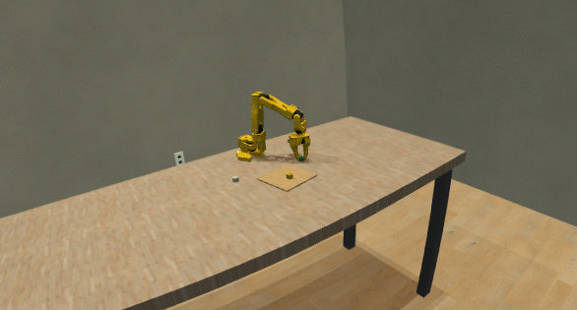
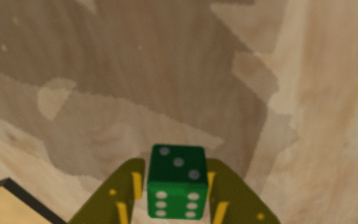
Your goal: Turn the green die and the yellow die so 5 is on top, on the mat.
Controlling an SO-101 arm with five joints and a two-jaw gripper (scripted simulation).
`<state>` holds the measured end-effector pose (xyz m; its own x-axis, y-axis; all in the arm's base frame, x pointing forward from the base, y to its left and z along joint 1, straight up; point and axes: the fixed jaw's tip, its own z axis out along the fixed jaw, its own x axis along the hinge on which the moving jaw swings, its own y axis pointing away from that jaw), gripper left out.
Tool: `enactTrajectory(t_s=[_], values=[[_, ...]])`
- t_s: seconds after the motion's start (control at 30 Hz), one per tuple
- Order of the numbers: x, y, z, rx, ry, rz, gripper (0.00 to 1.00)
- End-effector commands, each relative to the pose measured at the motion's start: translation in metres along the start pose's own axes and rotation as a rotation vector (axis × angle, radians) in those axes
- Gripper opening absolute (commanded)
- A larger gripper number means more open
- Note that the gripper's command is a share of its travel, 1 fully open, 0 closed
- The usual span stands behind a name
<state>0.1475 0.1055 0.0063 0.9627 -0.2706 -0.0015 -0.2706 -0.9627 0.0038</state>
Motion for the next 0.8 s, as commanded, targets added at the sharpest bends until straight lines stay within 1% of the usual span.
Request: enactTrajectory(t_s=[0.0, 0.53, 0.77], values=[[0.0018, -0.0068, -0.0045, 0.023, 0.016, -0.004, 0.08], [0.0017, -0.0079, -0.0044, 0.023, 0.016, -0.004, 0.06], [0.0017, -0.0079, -0.0044, 0.023, 0.016, -0.004, 0.01]])
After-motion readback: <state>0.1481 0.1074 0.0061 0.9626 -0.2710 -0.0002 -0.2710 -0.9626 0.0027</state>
